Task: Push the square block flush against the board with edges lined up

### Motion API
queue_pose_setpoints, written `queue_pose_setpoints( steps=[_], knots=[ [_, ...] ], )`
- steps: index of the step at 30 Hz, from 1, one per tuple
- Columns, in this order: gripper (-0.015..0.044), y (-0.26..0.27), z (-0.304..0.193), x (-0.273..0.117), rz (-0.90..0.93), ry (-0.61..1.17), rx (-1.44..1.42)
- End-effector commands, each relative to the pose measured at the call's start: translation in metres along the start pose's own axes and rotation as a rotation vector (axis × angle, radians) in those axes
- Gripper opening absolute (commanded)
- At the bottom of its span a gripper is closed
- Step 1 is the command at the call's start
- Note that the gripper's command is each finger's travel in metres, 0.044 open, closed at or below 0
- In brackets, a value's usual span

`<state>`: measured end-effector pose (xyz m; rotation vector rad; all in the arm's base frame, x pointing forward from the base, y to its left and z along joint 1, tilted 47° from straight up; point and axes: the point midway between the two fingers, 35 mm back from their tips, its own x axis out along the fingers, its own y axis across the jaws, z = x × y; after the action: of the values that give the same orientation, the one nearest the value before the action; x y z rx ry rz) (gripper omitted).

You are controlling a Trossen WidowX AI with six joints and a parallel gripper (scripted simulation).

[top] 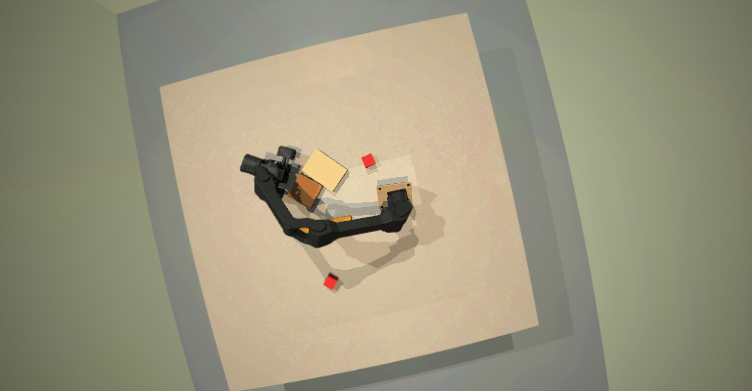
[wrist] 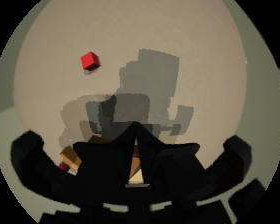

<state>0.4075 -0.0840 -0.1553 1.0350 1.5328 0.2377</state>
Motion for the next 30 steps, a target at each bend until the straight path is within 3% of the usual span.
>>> queue_pose_setpoints(
  steps=[1,4,9,16,30],
  knots=[
    [0.0,0.001,0.007,0.0,0.005,-0.001,0.005],
    [0.0,0.0,0.005,-0.003,0.0,-0.001,0.0],
    [0.0,-0.001,0.005,-0.056,0.002,-0.002,0.005],
    [0.0,0.001,0.004,-0.056,0.002,-0.002,-0.017],
    [0.0,0.043,-0.007,-0.057,0.0,-0.002,-0.488]
  ],
)
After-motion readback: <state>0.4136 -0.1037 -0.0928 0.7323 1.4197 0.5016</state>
